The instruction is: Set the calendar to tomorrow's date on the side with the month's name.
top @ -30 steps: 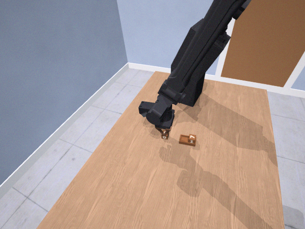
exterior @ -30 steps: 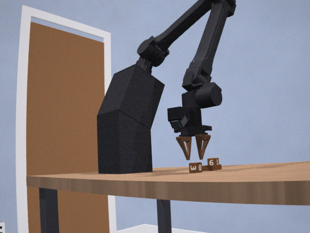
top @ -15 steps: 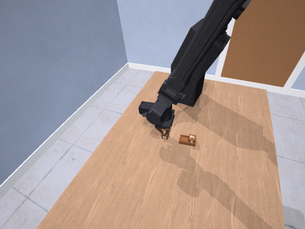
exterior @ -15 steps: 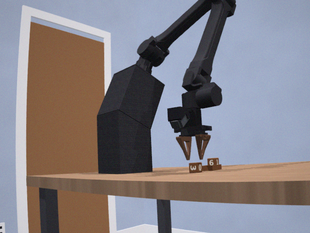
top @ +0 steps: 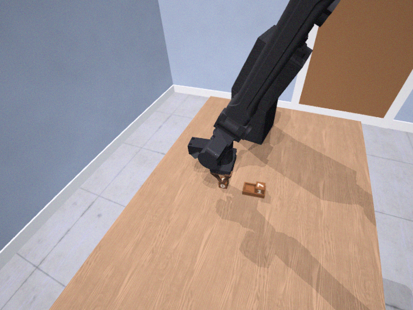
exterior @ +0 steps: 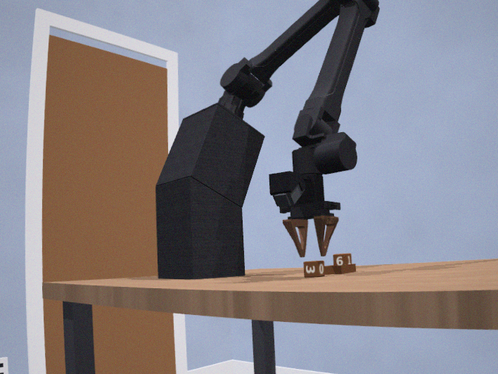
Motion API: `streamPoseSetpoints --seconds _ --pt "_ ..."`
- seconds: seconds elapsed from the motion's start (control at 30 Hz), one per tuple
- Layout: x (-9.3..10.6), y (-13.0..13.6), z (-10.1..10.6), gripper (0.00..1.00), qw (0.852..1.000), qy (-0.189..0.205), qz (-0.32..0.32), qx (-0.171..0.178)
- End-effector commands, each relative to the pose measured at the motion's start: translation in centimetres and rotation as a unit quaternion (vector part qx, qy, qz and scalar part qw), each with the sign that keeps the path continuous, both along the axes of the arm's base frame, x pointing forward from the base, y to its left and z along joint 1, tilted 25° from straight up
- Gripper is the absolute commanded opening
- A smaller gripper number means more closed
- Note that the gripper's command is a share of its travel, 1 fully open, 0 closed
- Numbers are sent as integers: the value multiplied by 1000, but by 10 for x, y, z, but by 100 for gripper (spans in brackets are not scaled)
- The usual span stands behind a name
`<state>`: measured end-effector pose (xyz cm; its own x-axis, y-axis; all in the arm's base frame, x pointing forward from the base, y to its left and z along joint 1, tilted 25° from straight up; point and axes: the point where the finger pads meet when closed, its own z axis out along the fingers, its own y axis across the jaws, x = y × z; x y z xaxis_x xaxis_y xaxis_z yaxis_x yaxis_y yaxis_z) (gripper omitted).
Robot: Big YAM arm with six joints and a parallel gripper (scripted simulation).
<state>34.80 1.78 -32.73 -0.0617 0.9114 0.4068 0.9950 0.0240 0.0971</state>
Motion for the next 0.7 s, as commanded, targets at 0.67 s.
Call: streamPoseSetpoints --seconds 0.67 --pt "12 2 5 45 1000 -13 1 -3"
